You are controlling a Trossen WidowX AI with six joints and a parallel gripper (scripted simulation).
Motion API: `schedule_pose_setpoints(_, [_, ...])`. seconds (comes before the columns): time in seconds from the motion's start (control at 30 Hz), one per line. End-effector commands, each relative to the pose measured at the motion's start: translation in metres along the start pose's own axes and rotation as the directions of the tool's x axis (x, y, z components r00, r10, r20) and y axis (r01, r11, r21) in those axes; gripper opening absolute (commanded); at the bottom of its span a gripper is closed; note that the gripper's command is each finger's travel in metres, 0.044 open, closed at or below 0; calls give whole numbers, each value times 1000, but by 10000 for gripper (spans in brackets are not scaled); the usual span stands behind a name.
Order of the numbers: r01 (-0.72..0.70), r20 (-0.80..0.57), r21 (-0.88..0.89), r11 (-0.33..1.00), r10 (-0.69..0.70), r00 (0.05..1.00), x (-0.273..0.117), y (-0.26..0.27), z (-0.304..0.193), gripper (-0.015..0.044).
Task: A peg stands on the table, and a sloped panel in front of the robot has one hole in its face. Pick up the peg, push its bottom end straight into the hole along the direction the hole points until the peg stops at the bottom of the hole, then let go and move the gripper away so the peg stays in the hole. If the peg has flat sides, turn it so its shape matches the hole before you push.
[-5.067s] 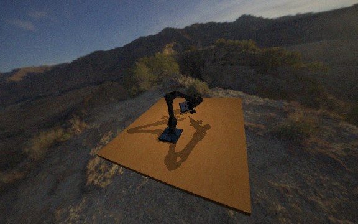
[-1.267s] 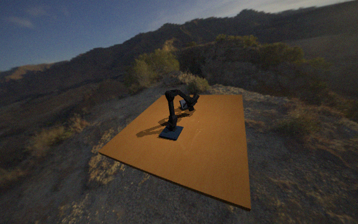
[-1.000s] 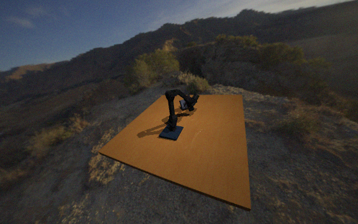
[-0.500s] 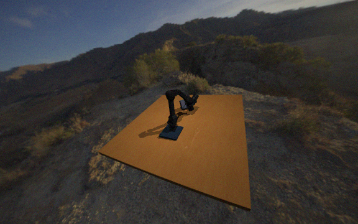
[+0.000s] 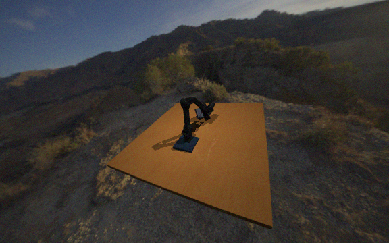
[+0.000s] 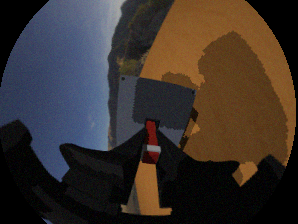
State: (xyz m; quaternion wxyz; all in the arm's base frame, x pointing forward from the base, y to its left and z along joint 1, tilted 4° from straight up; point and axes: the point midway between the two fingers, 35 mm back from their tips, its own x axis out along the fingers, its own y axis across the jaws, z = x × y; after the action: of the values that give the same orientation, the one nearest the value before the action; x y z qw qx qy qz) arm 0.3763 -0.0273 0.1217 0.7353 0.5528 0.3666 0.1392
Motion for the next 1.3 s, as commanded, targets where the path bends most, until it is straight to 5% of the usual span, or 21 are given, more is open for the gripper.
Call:
schedule_pose_setpoints(0.0, [3,-2,7,1000,-3,1000,3,-2,-1,0])
schedule_pose_setpoints(0.77, [-1,-2,0,1000,1,1000,7,-1,0,0])
schedule_pose_setpoints(1.27, [0,-2,0,1000,0,1000,6,-1,0,394])
